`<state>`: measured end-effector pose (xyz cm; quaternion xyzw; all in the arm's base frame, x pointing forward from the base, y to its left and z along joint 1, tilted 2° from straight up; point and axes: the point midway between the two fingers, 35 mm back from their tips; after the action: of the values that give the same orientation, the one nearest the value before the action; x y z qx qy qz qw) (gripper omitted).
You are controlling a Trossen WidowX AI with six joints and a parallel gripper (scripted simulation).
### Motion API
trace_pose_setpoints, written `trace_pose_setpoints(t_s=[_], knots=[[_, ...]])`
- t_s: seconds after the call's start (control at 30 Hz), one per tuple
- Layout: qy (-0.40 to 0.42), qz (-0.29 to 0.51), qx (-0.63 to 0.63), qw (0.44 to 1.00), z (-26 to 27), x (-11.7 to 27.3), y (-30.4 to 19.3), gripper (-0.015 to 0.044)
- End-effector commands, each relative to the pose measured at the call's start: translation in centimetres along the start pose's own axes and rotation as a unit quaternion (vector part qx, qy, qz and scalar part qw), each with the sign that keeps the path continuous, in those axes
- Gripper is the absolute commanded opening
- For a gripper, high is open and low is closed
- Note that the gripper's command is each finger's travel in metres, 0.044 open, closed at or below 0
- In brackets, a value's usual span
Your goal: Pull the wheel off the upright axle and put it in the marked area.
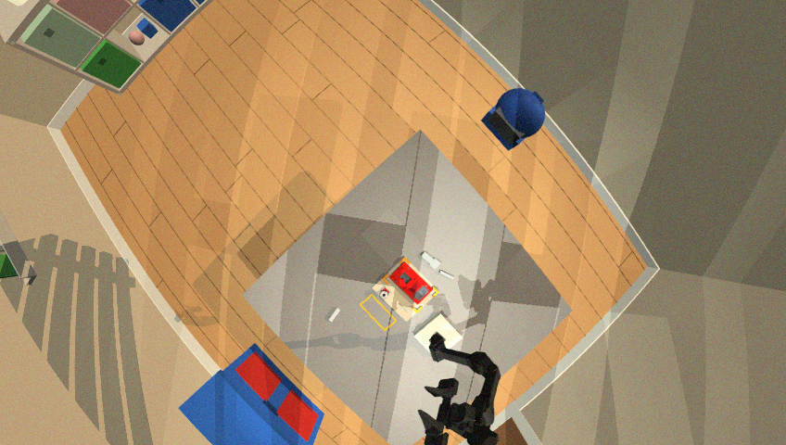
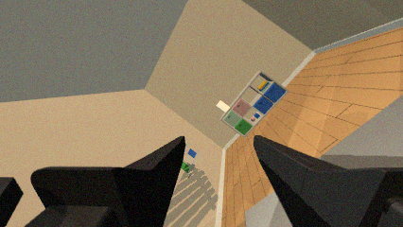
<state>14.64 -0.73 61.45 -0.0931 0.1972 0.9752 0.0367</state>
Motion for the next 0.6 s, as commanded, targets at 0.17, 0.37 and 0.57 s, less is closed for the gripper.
trace_pose_setpoints(t_s=[0.17, 0.37, 0.57], knots=[[-0.043, 0.03, 0.043, 0.998, -1.2, -4.1, -7.6, 0.03], [-0.091, 0.057, 0.057, 0.993, -3.8, -7.2, -12.0, 0.03], [-0.158, 0.084, 0.059, 0.982, -8.0, -10.5, -15.9, 0.03]])
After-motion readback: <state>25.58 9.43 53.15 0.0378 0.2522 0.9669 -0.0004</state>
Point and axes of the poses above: the point midway between the two fingers, 35 mm back from their tips, its own x axis back along the fingers, its own z axis across the jaws, y = z × x, and after that the axes turned 14 degrees about -x, right-handed
